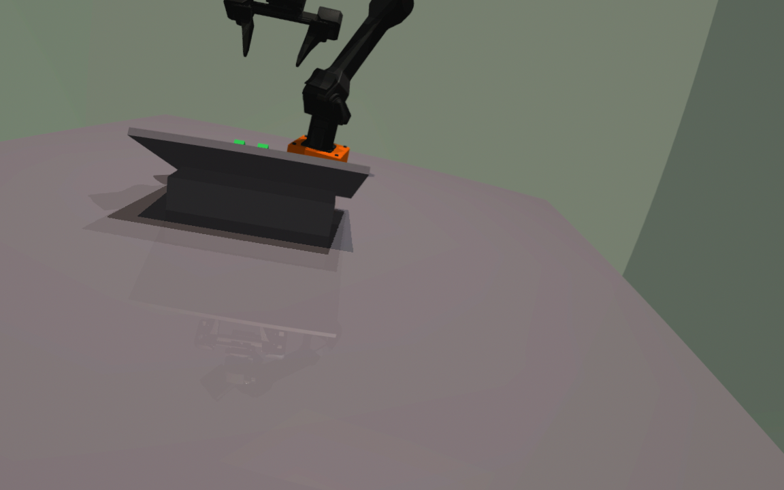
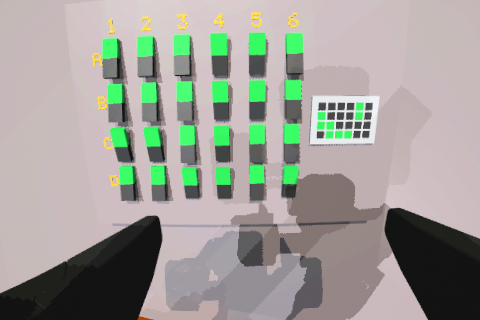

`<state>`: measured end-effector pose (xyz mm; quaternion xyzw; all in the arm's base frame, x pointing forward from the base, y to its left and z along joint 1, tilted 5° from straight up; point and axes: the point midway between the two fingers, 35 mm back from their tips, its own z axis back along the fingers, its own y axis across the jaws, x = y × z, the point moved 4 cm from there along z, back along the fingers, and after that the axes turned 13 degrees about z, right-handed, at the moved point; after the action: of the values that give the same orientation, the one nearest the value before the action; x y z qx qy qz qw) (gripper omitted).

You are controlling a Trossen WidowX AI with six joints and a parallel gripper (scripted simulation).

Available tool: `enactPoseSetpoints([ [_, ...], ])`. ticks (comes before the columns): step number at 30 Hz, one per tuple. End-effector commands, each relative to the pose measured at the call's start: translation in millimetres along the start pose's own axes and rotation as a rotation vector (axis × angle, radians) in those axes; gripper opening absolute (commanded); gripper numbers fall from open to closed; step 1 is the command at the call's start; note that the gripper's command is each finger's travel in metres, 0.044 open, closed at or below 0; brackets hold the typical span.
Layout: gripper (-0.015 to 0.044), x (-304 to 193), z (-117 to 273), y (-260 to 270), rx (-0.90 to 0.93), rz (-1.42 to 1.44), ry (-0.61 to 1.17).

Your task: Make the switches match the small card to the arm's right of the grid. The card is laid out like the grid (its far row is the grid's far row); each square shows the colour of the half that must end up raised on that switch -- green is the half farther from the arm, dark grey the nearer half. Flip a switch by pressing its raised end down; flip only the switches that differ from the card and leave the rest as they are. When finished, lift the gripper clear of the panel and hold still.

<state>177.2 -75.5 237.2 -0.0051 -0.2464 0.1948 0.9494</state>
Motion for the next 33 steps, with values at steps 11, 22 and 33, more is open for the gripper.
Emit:
enactPoseSetpoints([
  [11, 0.0111, 76, -89, 11, 0.017, -0.024, -0.023],
  [22, 0.0, 80, -125, 12, 0.024, -0.024, 0.0],
  [33, 0.0, 80, -135, 12, 0.024, -0.024, 0.0],
])
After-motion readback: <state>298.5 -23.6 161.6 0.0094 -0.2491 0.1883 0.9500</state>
